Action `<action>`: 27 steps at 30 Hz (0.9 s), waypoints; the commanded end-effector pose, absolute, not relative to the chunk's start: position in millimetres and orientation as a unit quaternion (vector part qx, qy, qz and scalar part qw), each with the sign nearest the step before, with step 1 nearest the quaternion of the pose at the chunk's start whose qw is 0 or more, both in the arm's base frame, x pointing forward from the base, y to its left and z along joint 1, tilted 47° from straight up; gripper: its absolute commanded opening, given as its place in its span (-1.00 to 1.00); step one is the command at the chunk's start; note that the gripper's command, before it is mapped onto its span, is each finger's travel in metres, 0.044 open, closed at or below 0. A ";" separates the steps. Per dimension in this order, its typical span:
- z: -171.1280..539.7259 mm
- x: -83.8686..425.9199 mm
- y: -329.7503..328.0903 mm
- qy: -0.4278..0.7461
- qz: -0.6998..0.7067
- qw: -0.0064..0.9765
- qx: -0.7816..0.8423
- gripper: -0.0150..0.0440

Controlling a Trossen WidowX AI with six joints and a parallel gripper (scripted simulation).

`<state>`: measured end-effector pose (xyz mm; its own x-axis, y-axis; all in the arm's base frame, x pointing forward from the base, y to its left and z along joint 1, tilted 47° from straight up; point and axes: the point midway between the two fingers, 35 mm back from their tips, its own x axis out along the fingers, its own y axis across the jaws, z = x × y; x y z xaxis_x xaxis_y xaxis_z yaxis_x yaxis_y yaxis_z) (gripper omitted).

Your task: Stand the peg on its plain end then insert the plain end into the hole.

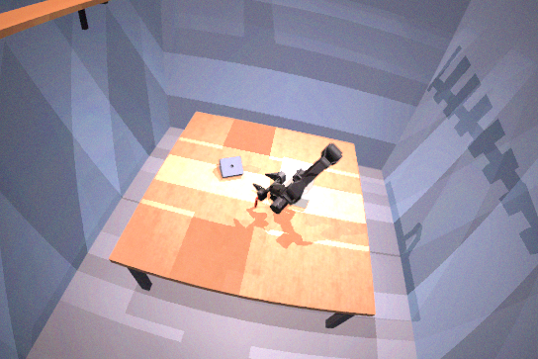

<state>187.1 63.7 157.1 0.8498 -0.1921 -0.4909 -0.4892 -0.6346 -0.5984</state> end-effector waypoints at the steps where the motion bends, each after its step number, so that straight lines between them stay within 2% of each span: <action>1: 146.9 188.1 65.3 0.202 0.240 0.354 -0.881 1.00; 15: 104.3 184.8 75.4 0.199 0.448 0.272 -0.828 1.00; 27: 83.7 179.9 89.9 0.135 0.604 0.266 -0.739 1.00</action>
<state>179.4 86.0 84.9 0.2882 0.0690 -0.9551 -0.5353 -0.8154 -0.2204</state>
